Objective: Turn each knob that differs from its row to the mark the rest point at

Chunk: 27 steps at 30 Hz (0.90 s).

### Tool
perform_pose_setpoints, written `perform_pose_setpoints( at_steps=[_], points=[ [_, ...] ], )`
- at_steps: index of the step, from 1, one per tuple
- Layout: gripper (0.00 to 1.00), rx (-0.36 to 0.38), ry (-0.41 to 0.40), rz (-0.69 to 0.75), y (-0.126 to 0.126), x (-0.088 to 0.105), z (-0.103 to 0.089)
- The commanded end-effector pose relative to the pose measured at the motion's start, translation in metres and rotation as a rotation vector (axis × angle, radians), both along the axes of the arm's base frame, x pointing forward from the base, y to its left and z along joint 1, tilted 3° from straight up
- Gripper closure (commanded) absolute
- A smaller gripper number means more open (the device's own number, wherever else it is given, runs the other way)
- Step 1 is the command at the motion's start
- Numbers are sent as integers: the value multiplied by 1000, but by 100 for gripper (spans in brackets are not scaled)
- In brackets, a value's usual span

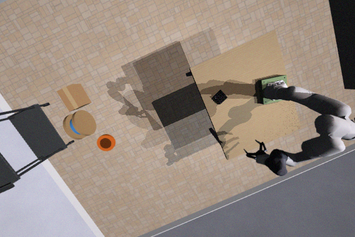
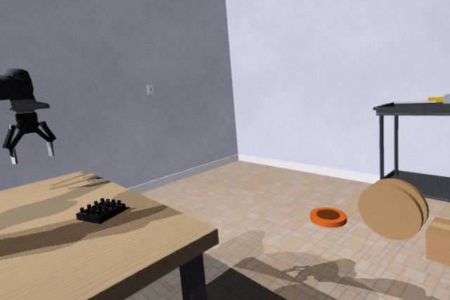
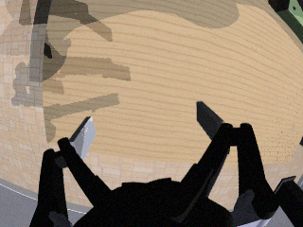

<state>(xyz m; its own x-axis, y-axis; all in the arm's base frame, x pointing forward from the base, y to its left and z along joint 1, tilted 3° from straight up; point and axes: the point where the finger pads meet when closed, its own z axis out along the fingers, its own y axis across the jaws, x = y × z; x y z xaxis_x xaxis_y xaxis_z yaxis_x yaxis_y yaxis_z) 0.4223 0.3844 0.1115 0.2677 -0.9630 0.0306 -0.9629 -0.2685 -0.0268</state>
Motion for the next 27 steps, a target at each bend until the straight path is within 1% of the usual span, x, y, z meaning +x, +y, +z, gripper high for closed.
perform_pose_setpoints(
  at_steps=[1, 10, 11, 12, 27],
  points=[
    [0, 2, 0, 23, 0, 0, 0],
    [0, 2, 0, 23, 0, 0, 0],
    [0, -2, 0, 79, -17, 11, -1],
    [0, -2, 0, 87, -20, 13, -1],
    [0, -2, 0, 87, -20, 13, -1]
  ],
)
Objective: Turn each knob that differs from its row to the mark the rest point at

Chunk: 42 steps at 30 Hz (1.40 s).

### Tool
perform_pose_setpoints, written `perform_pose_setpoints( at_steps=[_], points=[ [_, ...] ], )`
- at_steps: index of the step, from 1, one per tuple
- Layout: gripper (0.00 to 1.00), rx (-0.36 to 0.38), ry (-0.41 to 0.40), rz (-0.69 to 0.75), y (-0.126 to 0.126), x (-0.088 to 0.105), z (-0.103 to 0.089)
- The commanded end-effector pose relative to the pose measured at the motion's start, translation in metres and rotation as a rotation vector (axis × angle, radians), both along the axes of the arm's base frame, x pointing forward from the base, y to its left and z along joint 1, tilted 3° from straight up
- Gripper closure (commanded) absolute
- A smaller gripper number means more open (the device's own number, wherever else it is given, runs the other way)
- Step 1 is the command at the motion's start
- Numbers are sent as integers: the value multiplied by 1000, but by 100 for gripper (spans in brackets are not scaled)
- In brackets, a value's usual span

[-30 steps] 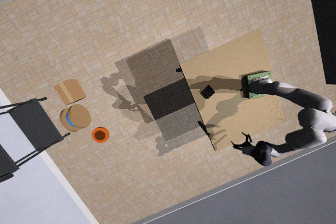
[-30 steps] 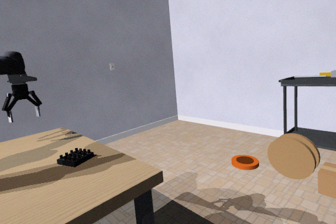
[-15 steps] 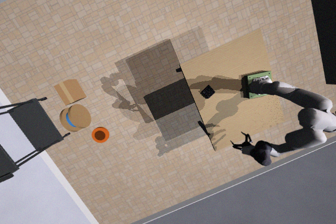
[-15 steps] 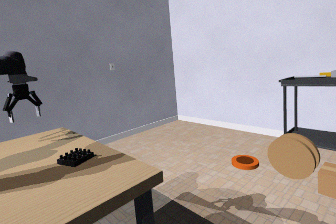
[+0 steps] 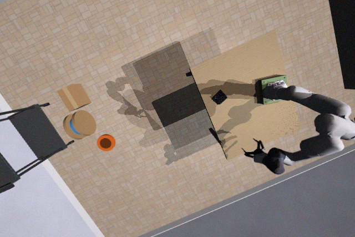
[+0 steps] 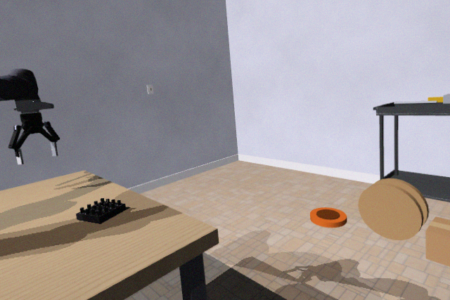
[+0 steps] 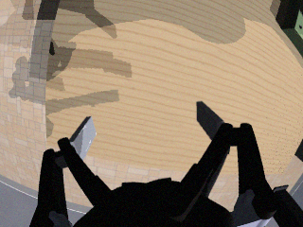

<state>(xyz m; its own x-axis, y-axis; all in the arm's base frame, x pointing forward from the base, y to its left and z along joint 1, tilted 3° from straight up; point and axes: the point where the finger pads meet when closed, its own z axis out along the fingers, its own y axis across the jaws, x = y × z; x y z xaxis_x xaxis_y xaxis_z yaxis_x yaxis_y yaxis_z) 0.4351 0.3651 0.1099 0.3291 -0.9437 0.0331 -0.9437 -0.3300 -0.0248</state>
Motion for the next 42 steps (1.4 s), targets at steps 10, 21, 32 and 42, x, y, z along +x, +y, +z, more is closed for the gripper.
perform_pose_setpoints(
  at_steps=[10, 21, 32, 42],
  points=[
    [0, -4, -1, 92, -22, 13, -1],
    [0, -4, -1, 92, -22, 13, -1],
    [0, -4, -1, 92, -22, 13, -1],
    [0, -8, 0, 164, -45, 26, -3]
  ],
)
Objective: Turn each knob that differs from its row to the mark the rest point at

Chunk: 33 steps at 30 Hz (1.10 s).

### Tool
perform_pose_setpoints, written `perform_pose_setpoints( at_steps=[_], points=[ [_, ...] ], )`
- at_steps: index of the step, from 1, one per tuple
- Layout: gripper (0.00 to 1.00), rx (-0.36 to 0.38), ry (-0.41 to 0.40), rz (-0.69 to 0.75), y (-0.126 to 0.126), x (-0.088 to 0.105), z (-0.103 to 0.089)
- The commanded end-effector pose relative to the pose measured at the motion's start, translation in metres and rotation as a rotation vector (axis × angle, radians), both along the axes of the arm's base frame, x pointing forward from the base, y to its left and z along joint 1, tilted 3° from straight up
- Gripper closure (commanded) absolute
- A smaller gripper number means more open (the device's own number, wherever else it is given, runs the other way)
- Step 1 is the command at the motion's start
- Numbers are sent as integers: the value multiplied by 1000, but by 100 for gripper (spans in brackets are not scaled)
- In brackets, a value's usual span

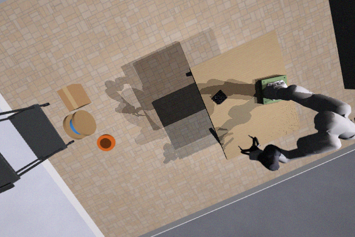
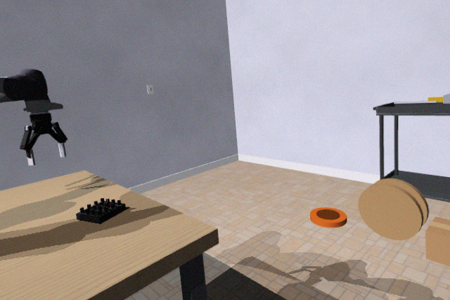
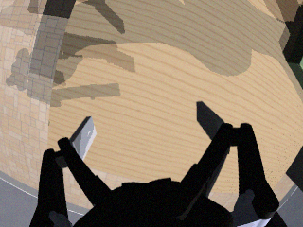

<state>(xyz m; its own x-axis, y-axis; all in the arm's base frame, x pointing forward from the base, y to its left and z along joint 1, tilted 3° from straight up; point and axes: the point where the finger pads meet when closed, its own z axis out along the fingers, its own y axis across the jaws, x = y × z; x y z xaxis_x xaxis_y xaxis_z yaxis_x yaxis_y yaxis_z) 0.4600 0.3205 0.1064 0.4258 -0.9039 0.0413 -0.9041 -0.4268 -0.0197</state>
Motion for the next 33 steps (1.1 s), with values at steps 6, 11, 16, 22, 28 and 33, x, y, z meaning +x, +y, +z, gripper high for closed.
perform_pose_setpoints(
  at_steps=[6, 11, 16, 22, 28, 33],
  points=[
    [0, 2, -1, 60, 0, 1, 1],
    [0, 2, -1, 60, 0, 1, 1],
    [0, 2, -1, 60, 0, 1, 1],
    [0, -3, 0, 136, -25, 13, -1],
    [0, -3, 0, 136, -25, 13, -1],
    [0, -3, 0, 136, -25, 13, -1]
  ],
)
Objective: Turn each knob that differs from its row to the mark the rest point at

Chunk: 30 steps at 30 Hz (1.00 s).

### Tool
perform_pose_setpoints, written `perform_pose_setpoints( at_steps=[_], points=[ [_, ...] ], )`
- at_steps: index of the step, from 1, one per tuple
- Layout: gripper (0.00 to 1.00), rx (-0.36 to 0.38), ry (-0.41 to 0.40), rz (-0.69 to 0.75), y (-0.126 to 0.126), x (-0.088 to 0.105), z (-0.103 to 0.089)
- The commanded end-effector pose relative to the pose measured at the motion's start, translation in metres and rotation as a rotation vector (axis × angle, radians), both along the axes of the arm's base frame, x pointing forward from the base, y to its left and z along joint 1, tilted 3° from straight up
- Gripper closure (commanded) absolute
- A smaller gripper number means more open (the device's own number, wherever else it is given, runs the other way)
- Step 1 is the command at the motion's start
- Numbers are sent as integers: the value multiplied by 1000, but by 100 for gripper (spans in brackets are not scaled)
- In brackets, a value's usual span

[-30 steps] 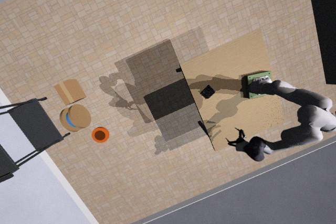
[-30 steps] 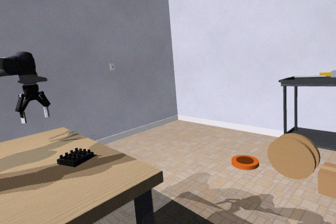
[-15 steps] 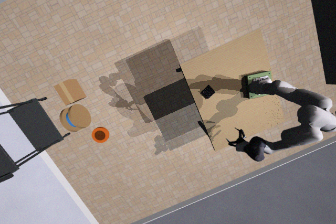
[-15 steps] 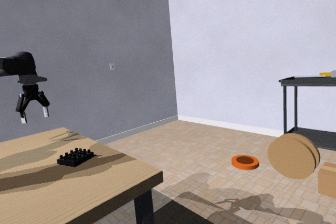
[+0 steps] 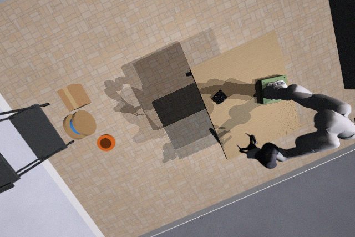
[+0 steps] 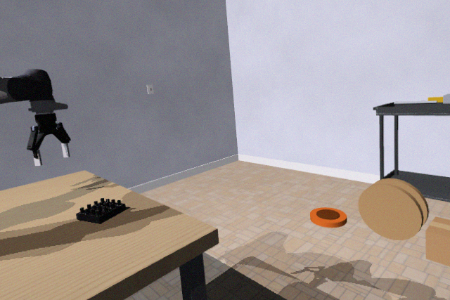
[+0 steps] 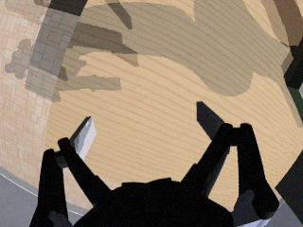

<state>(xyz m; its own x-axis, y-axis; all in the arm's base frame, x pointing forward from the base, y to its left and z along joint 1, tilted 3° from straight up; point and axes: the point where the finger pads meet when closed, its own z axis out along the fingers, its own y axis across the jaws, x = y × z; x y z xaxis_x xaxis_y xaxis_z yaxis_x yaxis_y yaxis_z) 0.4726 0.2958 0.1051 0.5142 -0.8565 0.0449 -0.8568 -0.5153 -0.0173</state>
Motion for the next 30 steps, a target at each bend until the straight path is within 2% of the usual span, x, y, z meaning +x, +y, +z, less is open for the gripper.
perform_pose_setpoints(
  at_steps=[1, 13, 14, 15, 30],
  points=[
    [0, 1, 0, 35, 0, 0, 0],
    [0, 1, 0, 35, 0, 0, 0],
    [0, -3, 1, 104, -22, 10, -1],
    [0, -3, 1, 114, -26, 11, -1],
    [0, -3, 1, 114, -26, 11, -1]
  ],
)
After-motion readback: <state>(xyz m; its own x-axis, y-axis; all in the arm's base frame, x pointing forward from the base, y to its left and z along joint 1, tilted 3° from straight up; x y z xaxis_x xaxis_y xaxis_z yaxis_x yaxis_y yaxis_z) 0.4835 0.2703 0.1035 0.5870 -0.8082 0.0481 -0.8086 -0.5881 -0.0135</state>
